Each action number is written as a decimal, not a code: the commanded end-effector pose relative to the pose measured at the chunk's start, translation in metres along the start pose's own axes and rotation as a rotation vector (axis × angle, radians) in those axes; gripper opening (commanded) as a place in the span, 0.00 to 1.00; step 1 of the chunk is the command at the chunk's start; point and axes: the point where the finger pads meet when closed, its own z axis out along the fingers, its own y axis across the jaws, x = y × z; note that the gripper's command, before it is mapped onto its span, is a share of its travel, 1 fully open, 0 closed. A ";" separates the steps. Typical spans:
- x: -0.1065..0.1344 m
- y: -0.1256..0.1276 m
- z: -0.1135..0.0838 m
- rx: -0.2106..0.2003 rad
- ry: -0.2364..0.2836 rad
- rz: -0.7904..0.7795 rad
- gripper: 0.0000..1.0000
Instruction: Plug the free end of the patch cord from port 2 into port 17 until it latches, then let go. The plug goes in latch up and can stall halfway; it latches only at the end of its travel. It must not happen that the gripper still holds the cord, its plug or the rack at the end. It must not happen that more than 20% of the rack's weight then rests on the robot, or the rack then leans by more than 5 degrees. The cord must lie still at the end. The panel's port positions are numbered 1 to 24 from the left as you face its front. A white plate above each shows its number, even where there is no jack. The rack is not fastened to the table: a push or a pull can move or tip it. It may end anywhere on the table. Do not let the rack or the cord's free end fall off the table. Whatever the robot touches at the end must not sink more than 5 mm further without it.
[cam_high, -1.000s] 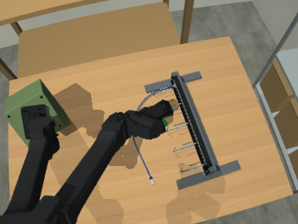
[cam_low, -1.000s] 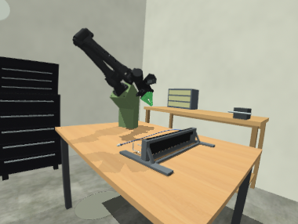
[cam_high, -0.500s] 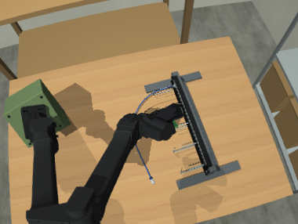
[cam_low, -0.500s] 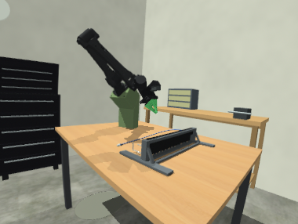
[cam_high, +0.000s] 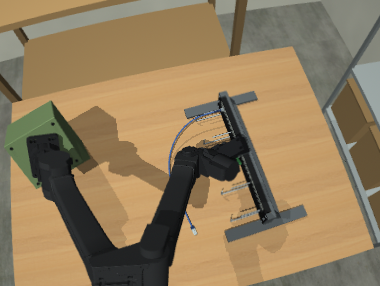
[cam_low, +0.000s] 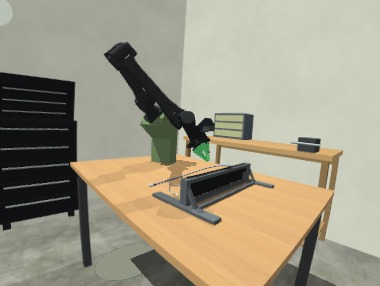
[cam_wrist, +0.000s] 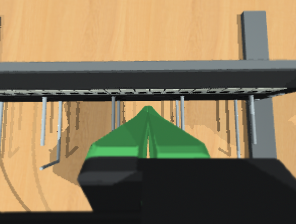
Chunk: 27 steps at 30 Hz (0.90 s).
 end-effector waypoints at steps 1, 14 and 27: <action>0.007 0.000 0.005 0.001 0.010 -0.018 0.00; 0.011 0.004 0.000 -0.010 0.017 -0.025 0.00; 0.004 -0.008 -0.002 0.011 0.004 -0.014 0.00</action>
